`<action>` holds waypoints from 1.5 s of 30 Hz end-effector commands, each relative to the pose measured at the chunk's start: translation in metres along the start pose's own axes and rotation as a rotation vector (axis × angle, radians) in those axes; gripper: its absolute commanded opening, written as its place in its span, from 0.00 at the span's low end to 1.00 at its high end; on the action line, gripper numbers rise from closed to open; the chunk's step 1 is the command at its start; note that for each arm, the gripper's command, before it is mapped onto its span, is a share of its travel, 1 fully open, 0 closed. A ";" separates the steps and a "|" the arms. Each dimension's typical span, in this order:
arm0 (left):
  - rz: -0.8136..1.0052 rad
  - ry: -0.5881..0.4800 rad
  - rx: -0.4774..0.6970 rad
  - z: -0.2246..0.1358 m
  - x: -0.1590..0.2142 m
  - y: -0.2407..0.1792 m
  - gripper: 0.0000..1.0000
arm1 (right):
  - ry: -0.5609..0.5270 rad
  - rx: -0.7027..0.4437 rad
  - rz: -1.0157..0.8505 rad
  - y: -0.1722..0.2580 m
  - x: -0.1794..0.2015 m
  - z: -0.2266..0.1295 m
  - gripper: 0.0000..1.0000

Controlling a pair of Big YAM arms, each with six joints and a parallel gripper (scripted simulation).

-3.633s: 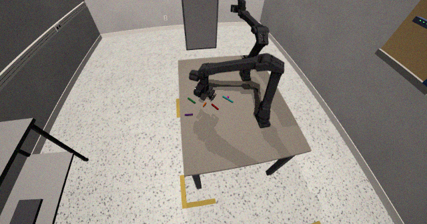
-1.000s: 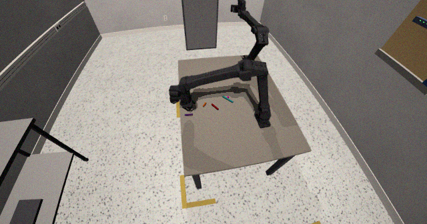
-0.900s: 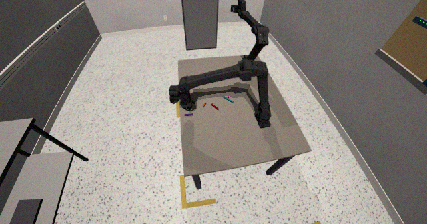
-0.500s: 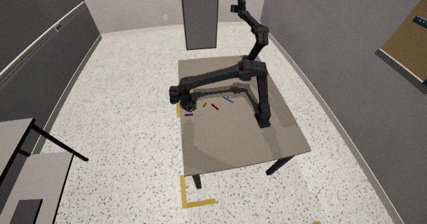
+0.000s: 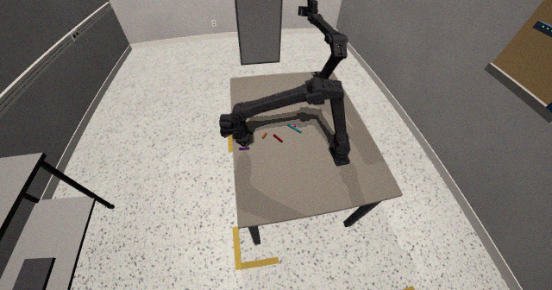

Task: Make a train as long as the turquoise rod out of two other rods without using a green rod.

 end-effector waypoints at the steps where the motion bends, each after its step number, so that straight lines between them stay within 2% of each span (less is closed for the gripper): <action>1: 0.004 -0.020 0.009 0.002 -0.005 0.000 0.23 | -0.056 0.006 0.007 -0.003 -0.033 0.003 1.00; 3: 0.004 -0.020 0.009 0.002 -0.005 0.000 0.23 | -0.056 0.006 0.007 -0.003 -0.033 0.003 1.00; 4: 0.004 -0.057 0.022 -0.015 -0.010 -0.002 0.23 | -0.056 0.006 0.007 -0.003 -0.033 0.003 1.00; 8: 0.004 -0.014 0.006 0.013 -0.005 0.000 0.23 | -0.056 0.006 0.007 -0.003 -0.033 0.003 1.00; 11: 0.004 -0.016 0.007 0.016 -0.005 0.000 0.23 | -0.056 0.006 0.007 -0.003 -0.033 0.003 1.00; 14: 0.004 -0.053 0.021 0.001 -0.009 -0.001 0.23 | -0.056 0.006 0.007 -0.003 -0.033 0.003 1.00; 21: 0.004 -0.013 0.006 0.021 -0.004 0.001 0.23 | -0.056 0.006 0.007 -0.003 -0.033 0.003 1.00; 45: 0.004 -0.049 0.019 0.006 -0.004 0.000 0.23 | -0.056 0.006 0.007 -0.003 -0.033 0.003 1.00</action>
Point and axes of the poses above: on each arm, the point where the finger pads meet when closed, its own z axis out along the fingers, its own y axis across the jaws, x = y × z, the point moved 9 cm from there along -z, back along the fingers, and after that the axes turned 10 degrees about -z, right-handed, at the moved point
